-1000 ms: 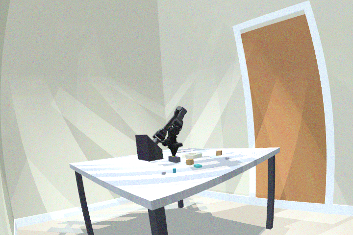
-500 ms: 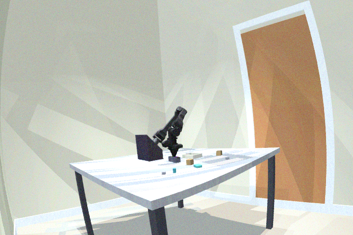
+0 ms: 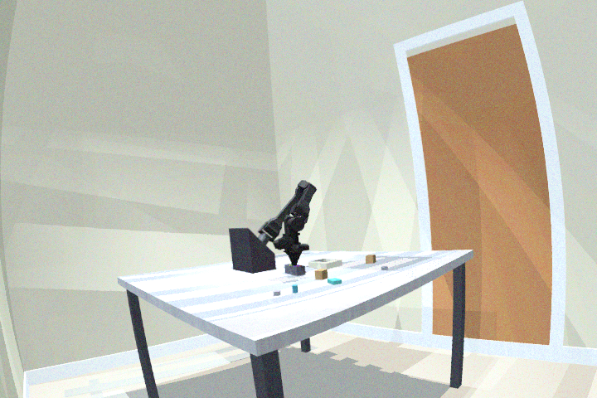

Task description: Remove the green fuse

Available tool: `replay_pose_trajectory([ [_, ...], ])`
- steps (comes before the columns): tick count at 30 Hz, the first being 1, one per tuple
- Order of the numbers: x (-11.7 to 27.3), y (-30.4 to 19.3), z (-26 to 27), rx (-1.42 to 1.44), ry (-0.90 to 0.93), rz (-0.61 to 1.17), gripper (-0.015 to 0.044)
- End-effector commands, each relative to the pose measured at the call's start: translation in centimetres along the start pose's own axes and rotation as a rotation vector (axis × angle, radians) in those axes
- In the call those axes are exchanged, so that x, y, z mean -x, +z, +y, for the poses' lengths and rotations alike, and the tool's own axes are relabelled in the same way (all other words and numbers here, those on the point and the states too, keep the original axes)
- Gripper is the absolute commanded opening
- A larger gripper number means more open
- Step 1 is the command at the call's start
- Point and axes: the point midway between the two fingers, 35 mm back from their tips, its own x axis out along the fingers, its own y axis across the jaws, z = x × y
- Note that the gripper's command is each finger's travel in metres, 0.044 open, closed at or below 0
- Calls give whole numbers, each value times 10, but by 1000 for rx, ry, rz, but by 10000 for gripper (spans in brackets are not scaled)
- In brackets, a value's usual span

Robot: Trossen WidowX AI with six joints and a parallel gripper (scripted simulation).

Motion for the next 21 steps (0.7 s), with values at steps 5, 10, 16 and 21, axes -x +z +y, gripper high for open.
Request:
replay_pose_trajectory([
  [5,3,0,0,0,0,0,0],
  [10,6,0,1,-1,1,0,0],
  [16,9,0,1,-1,1,0,0],
  [21,11,0,1,-2,1,0,0],
])
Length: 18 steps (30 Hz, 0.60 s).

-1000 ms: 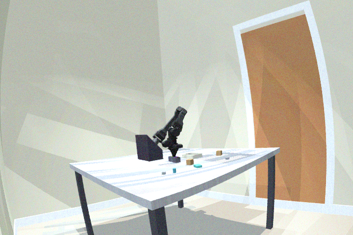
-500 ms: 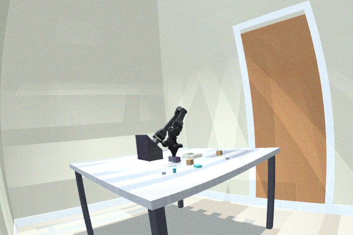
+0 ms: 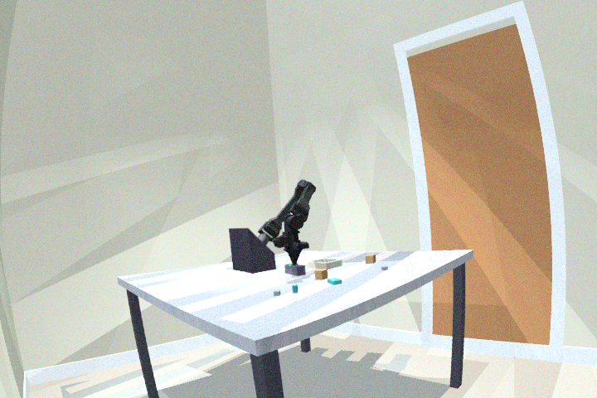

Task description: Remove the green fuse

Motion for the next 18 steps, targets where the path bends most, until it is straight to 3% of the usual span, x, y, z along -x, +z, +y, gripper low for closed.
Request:
replay_pose_trajectory([
  [1,3,1,1,6,3,-4,0],
  [18,11,1,1,4,3,-3,0],
])
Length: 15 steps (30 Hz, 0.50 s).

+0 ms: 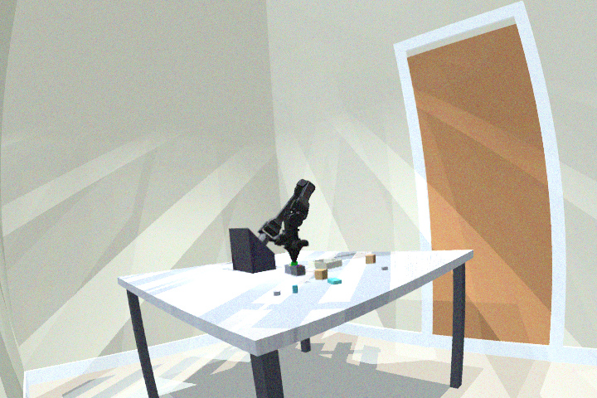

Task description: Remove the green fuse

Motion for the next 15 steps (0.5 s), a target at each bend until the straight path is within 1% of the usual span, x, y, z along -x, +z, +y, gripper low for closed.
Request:
replay_pose_trajectory([
  [1,3,1,1,7,3,-5,0],
  [15,10,1,1,6,3,-4,0],
])
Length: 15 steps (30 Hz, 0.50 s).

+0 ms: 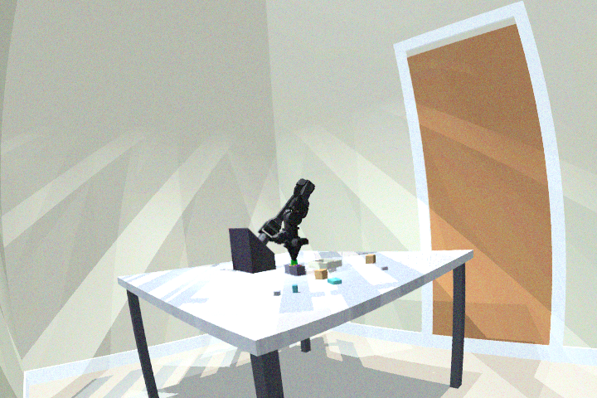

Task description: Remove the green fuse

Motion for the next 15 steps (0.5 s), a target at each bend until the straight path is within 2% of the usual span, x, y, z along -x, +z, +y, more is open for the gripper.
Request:
replay_pose_trajectory([
  [1,3,1,1,7,3,-5,0],
  [15,10,1,1,6,3,-4,0],
])
